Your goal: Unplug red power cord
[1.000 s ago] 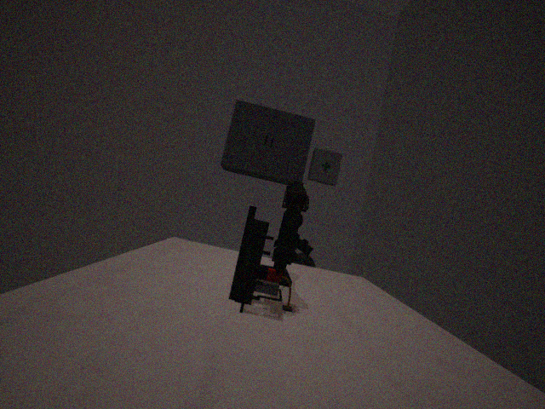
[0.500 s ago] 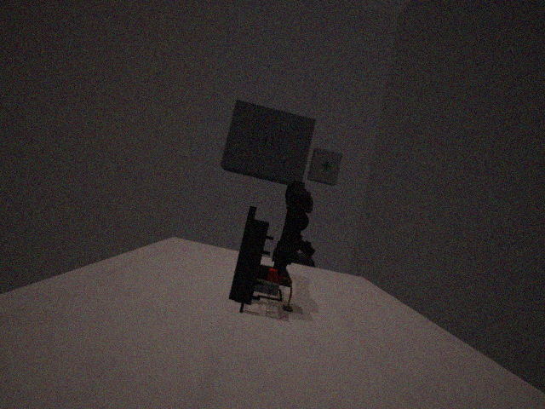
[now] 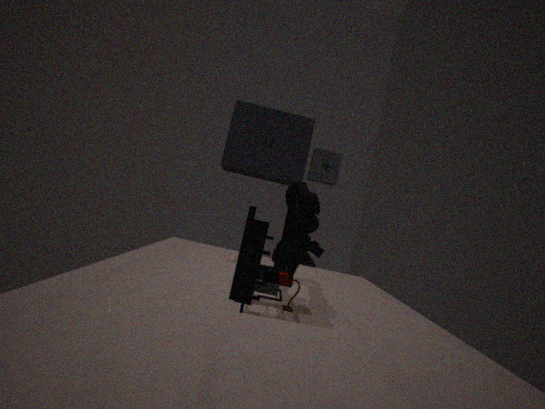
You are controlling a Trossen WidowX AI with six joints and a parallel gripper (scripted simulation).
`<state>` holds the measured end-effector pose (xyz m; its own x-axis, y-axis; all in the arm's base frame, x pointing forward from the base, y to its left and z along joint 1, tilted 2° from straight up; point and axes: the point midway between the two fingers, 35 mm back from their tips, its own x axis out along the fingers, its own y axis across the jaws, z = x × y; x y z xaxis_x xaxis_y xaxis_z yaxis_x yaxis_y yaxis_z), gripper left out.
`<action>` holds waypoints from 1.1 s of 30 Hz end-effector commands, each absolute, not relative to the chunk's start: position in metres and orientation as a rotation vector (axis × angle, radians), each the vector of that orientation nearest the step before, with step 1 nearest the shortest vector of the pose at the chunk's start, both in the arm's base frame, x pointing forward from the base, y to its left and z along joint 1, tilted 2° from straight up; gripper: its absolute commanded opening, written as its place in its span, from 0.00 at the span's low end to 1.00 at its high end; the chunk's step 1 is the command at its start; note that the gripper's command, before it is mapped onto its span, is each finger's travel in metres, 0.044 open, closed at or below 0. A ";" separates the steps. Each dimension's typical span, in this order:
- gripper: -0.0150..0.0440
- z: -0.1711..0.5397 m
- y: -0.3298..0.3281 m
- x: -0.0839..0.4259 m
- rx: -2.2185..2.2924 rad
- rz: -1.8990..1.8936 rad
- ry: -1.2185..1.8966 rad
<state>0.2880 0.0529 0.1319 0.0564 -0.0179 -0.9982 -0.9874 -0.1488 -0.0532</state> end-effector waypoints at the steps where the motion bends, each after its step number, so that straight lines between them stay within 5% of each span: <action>1: 0.70 0.132 0.053 0.288 -1.366 1.270 1.103; 8: 1.00 0.135 0.070 0.287 -1.365 1.270 1.102; 33: 1.00 0.143 0.112 0.278 -1.362 1.272 1.100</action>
<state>0.2779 0.1126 0.1430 0.0586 -0.0081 -0.9983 -0.9851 -0.1627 -0.0565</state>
